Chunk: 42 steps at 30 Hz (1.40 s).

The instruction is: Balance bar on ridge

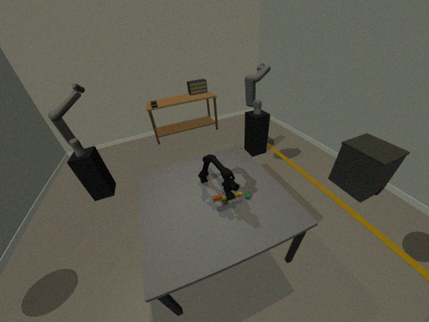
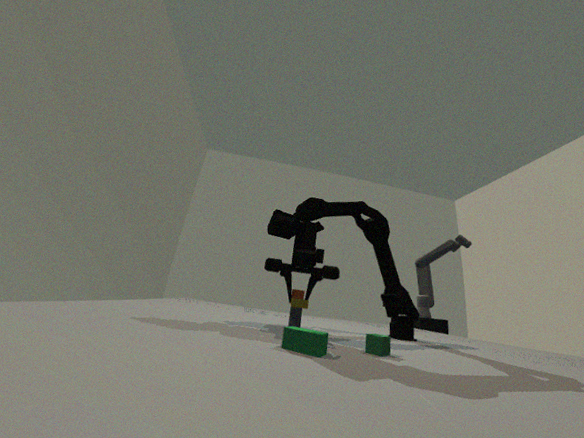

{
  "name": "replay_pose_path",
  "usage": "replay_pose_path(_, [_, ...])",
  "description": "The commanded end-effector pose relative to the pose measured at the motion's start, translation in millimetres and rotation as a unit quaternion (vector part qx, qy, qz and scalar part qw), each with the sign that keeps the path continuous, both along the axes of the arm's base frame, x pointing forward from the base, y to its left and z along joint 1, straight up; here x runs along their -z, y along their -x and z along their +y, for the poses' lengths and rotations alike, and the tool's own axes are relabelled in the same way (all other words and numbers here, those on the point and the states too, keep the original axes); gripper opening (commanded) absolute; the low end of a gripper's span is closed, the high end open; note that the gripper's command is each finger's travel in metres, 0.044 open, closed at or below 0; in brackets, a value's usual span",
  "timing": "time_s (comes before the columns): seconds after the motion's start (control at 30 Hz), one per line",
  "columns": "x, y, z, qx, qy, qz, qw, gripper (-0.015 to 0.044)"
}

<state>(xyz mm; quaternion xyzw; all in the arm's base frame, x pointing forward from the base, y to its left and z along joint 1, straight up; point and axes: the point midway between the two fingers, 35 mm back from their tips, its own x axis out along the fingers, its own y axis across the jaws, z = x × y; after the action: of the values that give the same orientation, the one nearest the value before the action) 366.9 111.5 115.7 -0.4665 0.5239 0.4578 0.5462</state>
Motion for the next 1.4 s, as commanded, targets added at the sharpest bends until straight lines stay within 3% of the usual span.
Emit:
replay_pose_path(0.0, [0.0,0.0,0.0,0.000,0.000,0.000,1.000,0.0170])
replay_pose_path(0.9, [0.0,0.0,0.0,0.000,0.000,0.000,1.000,0.0185])
replay_pose_path(1.23, [0.0,0.0,0.0,0.000,0.000,0.000,1.000,0.0440])
replay_pose_path(1.37, [-8.1,-0.9,0.2,0.000,-0.001,-0.002,1.000,0.0440])
